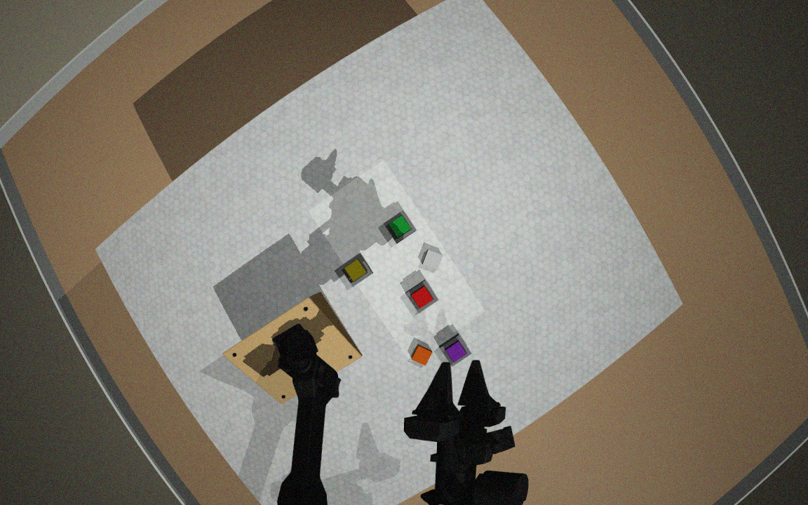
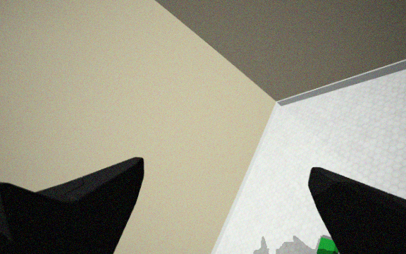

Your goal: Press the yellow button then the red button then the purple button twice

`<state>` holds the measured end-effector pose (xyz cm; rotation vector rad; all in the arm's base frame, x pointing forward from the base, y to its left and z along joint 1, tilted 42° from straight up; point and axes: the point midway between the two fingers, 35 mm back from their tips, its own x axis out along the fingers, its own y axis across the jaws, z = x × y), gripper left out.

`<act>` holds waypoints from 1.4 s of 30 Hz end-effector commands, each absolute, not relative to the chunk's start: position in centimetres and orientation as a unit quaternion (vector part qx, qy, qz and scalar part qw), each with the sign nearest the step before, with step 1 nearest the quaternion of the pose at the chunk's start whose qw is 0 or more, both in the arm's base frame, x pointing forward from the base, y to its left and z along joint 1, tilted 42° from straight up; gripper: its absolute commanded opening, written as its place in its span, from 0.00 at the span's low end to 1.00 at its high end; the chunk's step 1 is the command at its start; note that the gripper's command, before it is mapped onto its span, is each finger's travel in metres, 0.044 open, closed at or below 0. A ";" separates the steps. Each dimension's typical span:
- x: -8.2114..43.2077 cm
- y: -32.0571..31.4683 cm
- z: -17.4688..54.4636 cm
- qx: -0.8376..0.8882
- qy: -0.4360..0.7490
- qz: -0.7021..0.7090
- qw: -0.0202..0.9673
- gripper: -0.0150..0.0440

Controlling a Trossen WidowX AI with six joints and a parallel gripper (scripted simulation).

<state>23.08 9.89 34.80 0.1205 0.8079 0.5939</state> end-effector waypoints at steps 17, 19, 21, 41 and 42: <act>19.8 11.0 4.3 -0.150 0.703 -0.137 0.682 0.93; 18.1 9.7 2.1 -0.216 0.682 -0.189 0.673 0.93; 17.0 8.6 1.0 -0.265 0.658 -0.221 0.670 0.93; 17.1 4.3 -3.8 -0.272 0.653 -0.226 0.670 0.49; 17.1 4.3 -3.8 -0.272 0.653 -0.226 0.670 0.44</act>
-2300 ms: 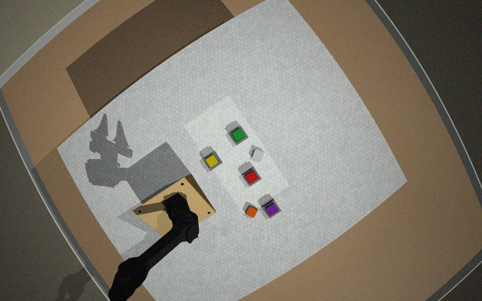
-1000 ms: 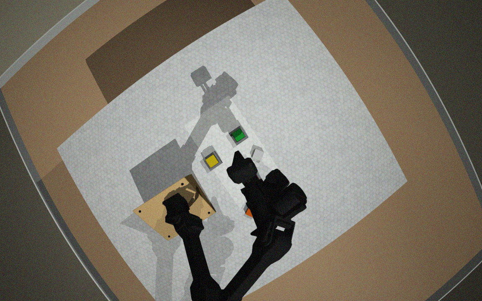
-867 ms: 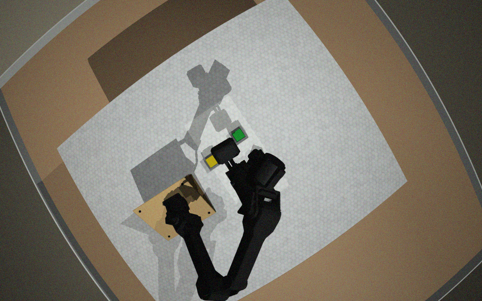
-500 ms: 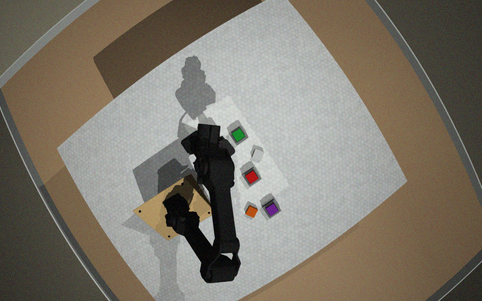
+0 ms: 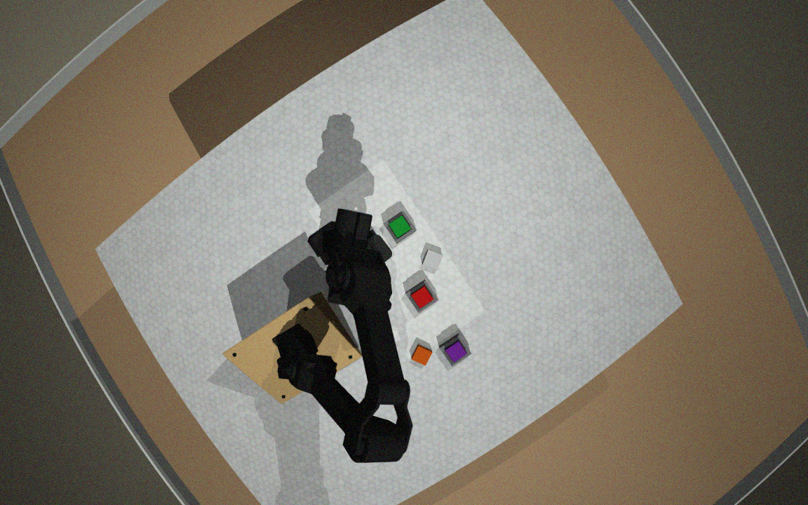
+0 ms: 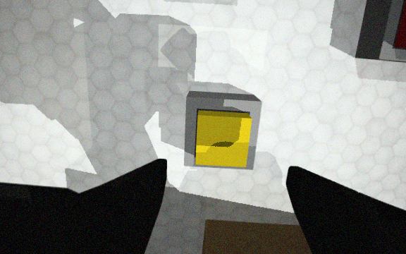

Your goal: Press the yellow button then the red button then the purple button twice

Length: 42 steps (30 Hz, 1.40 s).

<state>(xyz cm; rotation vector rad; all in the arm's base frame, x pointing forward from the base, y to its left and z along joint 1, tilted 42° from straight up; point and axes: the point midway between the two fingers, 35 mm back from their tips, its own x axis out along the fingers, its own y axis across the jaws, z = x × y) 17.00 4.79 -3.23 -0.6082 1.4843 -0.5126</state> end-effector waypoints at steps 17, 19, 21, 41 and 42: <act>17.2 4.2 -3.9 -0.272 0.653 -0.226 0.670 0.29; 17.2 4.1 -4.1 -0.272 0.653 -0.225 0.670 0.29; 17.2 3.9 -4.4 -0.272 0.653 -0.225 0.670 0.29; 17.3 2.1 -6.3 -0.272 0.653 -0.226 0.670 0.29; 17.3 2.1 -6.3 -0.272 0.653 -0.226 0.670 0.29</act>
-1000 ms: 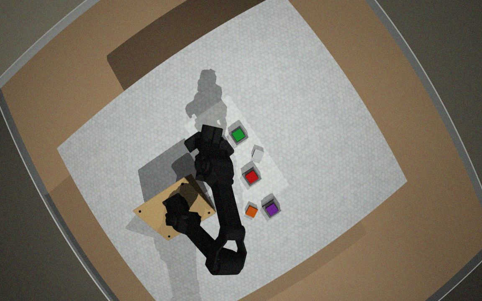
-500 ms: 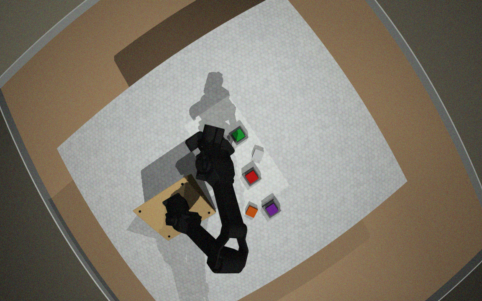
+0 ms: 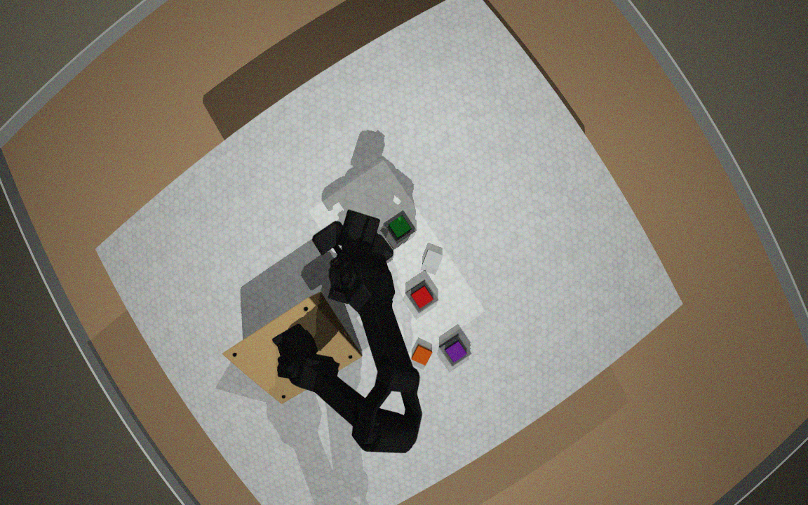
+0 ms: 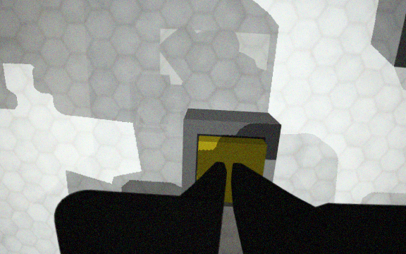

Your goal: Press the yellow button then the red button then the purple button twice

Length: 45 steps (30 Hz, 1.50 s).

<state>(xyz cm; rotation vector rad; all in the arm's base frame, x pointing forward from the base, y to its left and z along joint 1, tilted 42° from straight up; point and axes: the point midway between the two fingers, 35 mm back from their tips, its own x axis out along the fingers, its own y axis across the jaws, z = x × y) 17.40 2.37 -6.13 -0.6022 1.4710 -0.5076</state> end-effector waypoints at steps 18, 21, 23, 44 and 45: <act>17.3 2.9 -5.5 -0.270 0.654 -0.226 0.670 0.29; 17.1 4.3 -3.8 -0.272 0.653 -0.226 0.670 0.29; 17.1 4.3 -3.8 -0.272 0.653 -0.226 0.670 0.29; 22.3 4.8 4.8 -0.267 0.655 -0.217 0.673 0.29; 23.2 3.9 5.6 -0.268 0.654 -0.218 0.673 0.29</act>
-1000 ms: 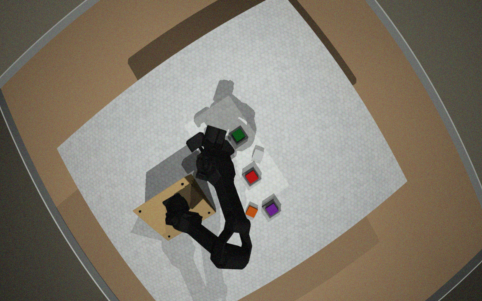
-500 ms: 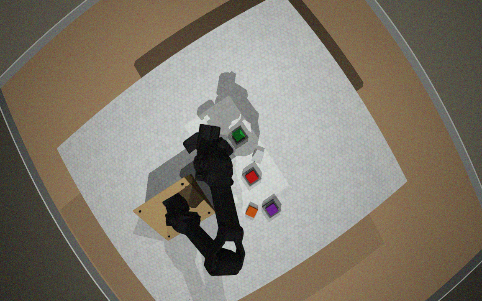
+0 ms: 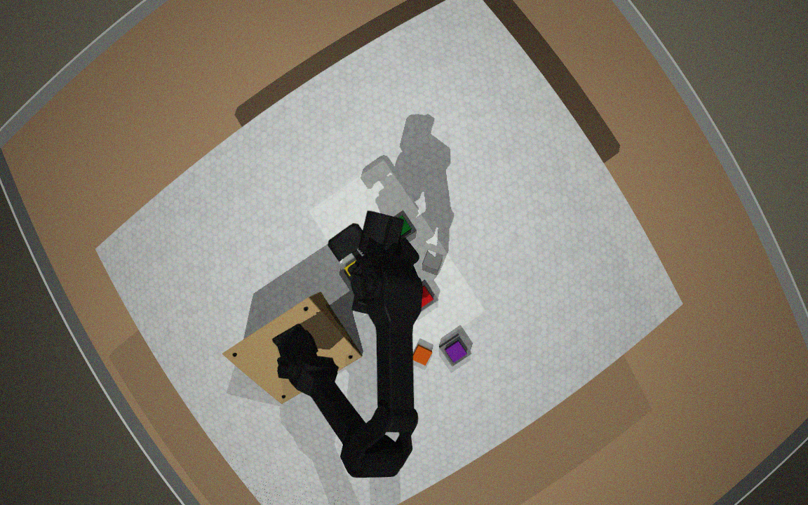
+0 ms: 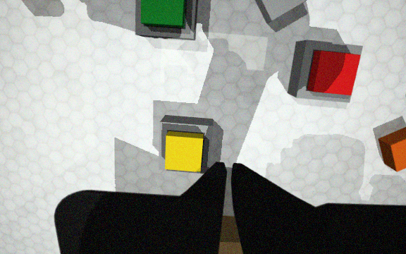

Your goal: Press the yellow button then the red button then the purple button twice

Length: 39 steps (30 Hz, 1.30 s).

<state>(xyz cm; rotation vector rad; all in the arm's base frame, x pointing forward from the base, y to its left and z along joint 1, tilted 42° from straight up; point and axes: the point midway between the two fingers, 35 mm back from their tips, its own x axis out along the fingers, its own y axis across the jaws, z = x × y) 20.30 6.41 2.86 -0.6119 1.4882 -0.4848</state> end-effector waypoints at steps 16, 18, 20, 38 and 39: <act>25.8 -3.4 4.8 -0.272 0.651 -0.228 0.670 0.29; 25.7 -4.1 4.1 -0.274 0.651 -0.229 0.670 0.29; 25.7 -4.1 4.1 -0.274 0.651 -0.229 0.670 0.29; 25.9 -5.6 2.3 -0.274 0.651 -0.229 0.670 0.29; 25.9 -5.8 2.2 -0.274 0.651 -0.229 0.670 0.29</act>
